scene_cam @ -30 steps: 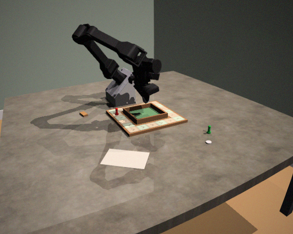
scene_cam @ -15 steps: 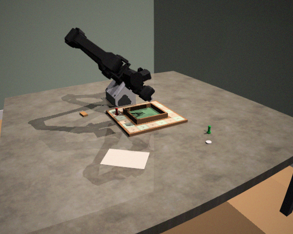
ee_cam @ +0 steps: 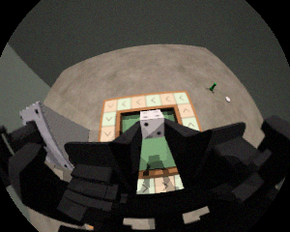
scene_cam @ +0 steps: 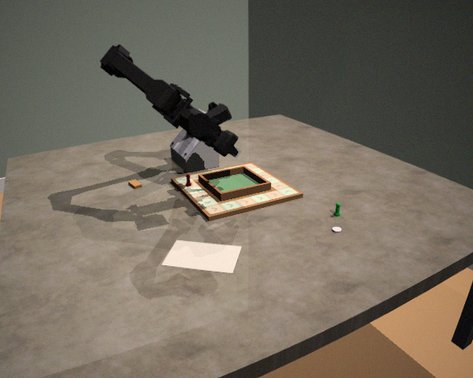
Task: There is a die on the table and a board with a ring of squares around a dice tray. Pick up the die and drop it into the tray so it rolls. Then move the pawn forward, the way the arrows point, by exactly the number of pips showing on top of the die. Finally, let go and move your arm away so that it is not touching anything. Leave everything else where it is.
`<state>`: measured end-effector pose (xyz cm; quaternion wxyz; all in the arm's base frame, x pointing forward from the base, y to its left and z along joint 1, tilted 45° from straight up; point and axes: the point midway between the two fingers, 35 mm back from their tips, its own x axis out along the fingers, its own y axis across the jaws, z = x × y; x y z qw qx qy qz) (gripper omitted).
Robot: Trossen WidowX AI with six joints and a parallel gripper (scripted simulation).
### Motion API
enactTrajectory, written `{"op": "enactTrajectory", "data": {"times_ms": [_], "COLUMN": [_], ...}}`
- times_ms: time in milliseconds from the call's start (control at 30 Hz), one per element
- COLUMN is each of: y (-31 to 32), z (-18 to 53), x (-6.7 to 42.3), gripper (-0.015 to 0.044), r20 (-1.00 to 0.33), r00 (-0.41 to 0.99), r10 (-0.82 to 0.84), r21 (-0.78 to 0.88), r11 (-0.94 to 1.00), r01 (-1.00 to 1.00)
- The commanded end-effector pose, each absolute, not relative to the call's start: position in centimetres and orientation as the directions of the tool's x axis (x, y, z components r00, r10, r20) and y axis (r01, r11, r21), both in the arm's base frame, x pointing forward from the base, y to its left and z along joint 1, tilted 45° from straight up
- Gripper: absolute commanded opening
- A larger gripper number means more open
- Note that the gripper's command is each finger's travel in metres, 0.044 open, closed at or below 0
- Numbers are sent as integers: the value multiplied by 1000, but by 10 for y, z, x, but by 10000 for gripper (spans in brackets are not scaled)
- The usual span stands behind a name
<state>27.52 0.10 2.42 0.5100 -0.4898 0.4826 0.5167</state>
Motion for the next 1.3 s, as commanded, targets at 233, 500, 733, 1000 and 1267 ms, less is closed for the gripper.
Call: {"op": "enactTrajectory", "data": {"times_ms": [233,500,733,1000,1267], "y": [2,1,1,25,26], "z": [28,27,27,50,40], "x": [274,273,273,274,270], "gripper": [0,0,131,341,440], "r20": [-998,-998,-998,-998,-995], "r00": [-4,-7,-7,-4,-59], "r10": [61,55,55,62,-86], "r21": [2,6,6,3,58], "r11": [-20,-14,-14,-18,6], "r01": [-1000,-1000,-1000,-1000,-998]}}
